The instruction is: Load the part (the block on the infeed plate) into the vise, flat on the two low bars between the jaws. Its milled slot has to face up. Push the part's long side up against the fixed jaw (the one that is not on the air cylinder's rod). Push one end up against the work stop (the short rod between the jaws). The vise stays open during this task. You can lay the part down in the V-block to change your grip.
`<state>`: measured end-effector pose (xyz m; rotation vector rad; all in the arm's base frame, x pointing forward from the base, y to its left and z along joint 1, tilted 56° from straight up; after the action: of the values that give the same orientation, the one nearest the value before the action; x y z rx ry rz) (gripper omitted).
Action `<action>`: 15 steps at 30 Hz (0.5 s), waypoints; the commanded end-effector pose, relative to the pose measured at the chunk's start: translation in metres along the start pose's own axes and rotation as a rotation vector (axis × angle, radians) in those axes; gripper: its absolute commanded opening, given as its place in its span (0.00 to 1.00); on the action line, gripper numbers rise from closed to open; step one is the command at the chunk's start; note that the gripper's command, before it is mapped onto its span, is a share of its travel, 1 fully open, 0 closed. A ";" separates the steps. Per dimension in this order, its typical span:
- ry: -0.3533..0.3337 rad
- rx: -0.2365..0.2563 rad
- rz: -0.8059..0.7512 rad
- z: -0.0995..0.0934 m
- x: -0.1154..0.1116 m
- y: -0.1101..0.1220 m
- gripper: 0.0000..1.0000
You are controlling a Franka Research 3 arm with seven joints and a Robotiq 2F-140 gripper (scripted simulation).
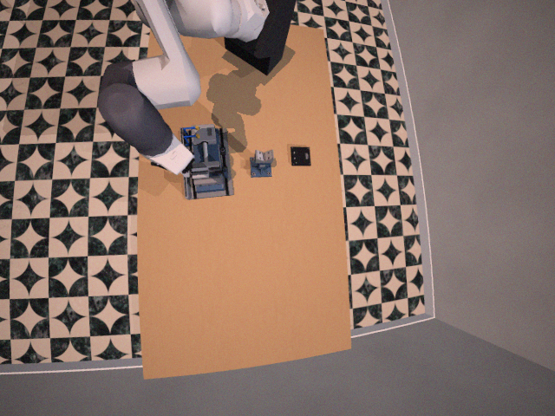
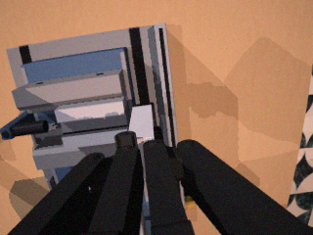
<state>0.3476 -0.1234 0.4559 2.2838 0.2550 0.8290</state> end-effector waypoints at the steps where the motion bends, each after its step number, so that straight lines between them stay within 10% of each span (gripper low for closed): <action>1: 0.000 0.001 0.003 0.001 0.000 -0.001 0.00; 15: 0.000 0.001 0.003 0.004 0.000 -0.001 0.00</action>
<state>0.3492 -0.1252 0.4539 2.2864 0.2527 0.8277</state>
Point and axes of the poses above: the point where the finger pads meet when closed, its own z axis out along the fingers, its own y axis across the jaws, x = y × z, the point moved 9 cm from there along -z, back along the fingers, and after that the axes turned 13 degrees about -z, right-handed, at the moved point
